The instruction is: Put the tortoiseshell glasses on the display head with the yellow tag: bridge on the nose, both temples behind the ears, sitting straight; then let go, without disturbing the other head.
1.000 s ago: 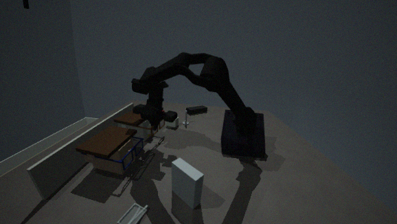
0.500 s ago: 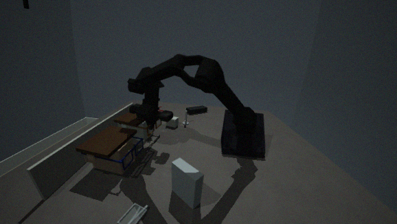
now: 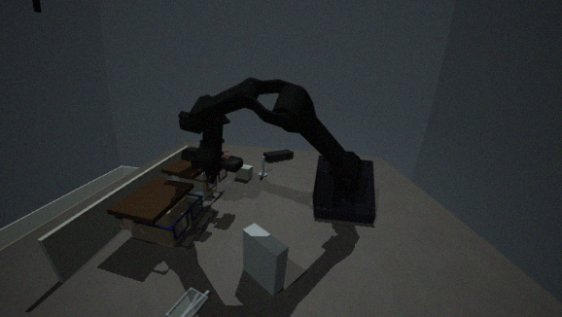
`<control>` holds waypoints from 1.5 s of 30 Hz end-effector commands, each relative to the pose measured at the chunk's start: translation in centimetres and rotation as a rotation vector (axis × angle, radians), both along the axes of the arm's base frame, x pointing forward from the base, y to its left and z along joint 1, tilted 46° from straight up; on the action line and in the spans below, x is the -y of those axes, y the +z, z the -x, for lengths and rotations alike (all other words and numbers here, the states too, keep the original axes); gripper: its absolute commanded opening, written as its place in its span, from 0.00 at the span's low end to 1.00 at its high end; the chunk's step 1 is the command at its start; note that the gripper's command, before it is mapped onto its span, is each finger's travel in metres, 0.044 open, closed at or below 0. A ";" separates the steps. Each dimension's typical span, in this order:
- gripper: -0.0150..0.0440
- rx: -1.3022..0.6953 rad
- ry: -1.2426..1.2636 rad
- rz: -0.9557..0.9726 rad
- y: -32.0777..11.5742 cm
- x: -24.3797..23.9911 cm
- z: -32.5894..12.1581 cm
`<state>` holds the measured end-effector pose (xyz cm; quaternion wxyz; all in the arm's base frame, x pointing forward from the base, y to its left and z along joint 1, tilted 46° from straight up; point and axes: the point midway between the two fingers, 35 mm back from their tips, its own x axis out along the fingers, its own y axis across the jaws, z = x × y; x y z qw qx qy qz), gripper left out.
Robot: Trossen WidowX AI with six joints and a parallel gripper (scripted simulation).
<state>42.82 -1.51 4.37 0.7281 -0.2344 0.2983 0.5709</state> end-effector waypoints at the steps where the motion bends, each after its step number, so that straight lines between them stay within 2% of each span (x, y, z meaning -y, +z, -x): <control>1: 0.25 -0.003 -0.003 -0.007 -0.1 -0.1 0.0; 24: 0.25 -0.003 -0.003 -0.007 -0.5 -0.5 -0.1; 28: 0.43 -0.001 0.000 -0.001 -0.4 -0.4 -0.1; 37: 0.44 -0.003 0.002 -0.002 -0.4 -0.3 -0.1; 45: 0.44 -0.051 0.048 -0.011 1.8 1.9 0.2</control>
